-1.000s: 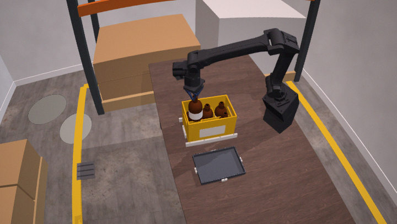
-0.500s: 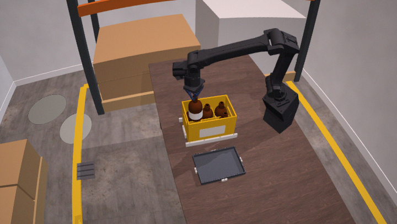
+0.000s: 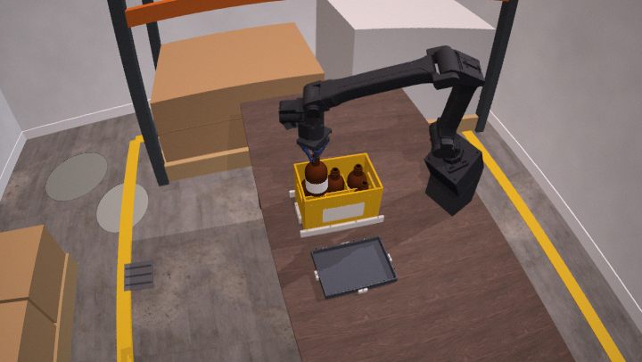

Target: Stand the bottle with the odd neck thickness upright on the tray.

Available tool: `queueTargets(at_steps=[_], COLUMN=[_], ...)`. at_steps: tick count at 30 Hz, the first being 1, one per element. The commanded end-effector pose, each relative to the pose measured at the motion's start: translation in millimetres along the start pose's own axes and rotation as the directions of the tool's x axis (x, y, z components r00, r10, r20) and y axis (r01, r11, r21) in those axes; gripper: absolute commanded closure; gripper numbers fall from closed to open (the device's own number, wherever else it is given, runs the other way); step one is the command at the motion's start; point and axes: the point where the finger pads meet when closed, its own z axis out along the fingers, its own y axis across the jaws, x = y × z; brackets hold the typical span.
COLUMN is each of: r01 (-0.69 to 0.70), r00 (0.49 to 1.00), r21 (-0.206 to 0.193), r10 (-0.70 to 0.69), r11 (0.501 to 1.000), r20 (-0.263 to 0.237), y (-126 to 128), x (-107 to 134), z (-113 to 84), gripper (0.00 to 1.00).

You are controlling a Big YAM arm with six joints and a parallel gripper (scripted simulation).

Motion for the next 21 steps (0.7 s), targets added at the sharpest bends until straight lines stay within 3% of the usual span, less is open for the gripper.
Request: queueTargets(at_steps=[1,21], r01=[0.028,0.026], r00=[0.997,0.997], r21=[-0.039,-0.038], r10=[-0.025,-0.023], r11=[0.999,0.999], r20=[0.076,0.077], y=[18,18], x=[-17,-15], z=[-40.3,-57.2], gripper=[1.0,1.0])
